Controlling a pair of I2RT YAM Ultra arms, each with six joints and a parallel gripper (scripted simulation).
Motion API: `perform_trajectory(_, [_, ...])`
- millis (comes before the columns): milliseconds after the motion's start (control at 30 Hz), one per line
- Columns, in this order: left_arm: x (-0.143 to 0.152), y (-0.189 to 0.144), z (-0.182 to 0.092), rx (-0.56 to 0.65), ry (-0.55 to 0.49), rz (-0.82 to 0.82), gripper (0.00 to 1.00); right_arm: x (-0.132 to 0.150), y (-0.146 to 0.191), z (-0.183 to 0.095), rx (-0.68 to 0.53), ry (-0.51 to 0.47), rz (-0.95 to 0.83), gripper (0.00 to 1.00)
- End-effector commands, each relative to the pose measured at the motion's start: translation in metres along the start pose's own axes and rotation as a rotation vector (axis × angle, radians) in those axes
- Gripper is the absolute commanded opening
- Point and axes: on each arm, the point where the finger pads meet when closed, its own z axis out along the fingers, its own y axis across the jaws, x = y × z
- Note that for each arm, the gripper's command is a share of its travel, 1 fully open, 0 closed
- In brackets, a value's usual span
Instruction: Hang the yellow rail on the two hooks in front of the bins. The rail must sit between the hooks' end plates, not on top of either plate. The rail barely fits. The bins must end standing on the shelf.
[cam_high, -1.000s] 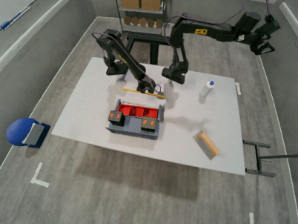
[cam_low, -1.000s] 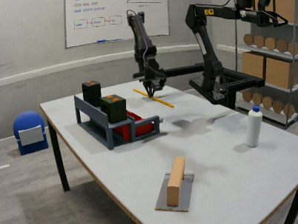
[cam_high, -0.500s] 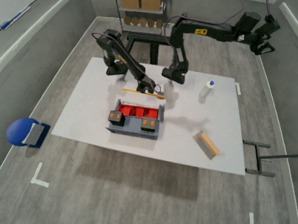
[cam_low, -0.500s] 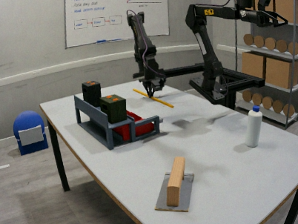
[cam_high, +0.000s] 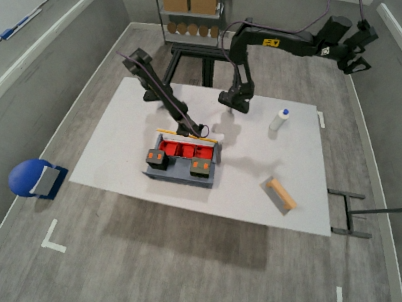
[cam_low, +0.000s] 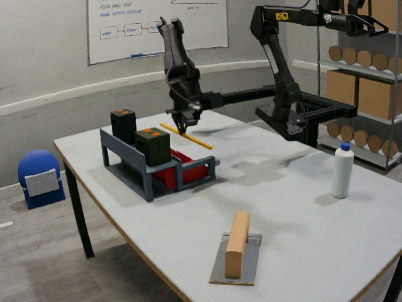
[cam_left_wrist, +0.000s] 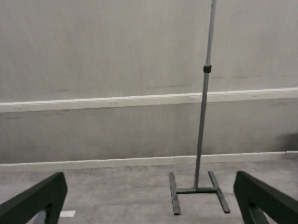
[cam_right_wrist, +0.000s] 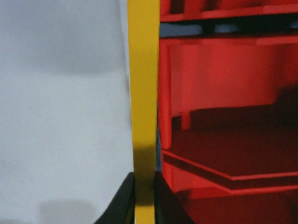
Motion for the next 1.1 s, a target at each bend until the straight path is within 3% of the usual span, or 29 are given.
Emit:
perform_trajectory(0, [-0.0171, 0.0031, -0.0093, -0.006, -0.052, 0.007, 1.0, -0.0182, -0.0014, -0.0191, 0.018, -0.045, -0.076, 0.0])
perform_trajectory(1067, [-0.0171, 0.0031, -0.0093, -0.006, -0.052, 0.007, 1.0, -0.0218, -0.0042, -0.0141, 0.015, -0.051, -0.073, 0.0])
